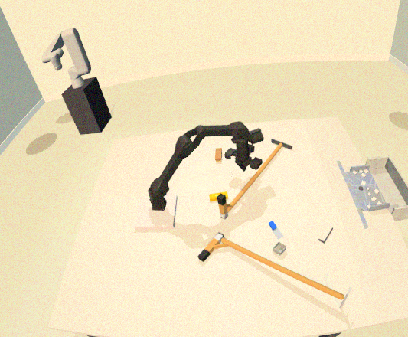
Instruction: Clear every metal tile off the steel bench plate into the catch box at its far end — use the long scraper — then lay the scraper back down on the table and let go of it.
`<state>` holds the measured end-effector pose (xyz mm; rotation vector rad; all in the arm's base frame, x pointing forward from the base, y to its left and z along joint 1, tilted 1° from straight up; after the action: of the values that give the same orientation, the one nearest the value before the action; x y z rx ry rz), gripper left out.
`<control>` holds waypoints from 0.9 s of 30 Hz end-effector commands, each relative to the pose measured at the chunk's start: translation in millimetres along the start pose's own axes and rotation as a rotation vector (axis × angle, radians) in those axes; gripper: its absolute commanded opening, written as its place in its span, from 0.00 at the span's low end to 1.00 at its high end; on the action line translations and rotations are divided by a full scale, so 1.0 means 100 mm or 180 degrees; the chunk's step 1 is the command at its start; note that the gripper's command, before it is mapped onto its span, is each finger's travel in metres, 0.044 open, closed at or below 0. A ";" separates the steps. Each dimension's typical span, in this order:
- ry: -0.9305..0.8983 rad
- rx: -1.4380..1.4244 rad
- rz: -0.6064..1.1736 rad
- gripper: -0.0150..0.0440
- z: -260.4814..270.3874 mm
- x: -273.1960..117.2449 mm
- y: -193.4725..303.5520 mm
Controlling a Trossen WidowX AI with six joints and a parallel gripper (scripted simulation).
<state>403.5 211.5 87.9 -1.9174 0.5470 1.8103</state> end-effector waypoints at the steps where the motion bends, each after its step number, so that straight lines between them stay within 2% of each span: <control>1: -0.0007 0.0004 0.0032 0.25 0.01 0.11 0.03; 15: -0.0007 0.0004 0.0034 0.25 0.03 0.39 0.07; 27: 0.0004 0.0005 0.0017 0.25 -0.05 0.39 0.05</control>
<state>403.9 206.4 49.7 -1.9121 0.5561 1.8115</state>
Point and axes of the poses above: the point midway between the two fingers, 35 mm back from their tips, its own x axis out along the fingers, its own z axis across the jaws, y = z × x, the point moved 1 cm from there along -x, back along the fingers, and after that the axes turned 4 degrees about x, right-handed, at the moved point
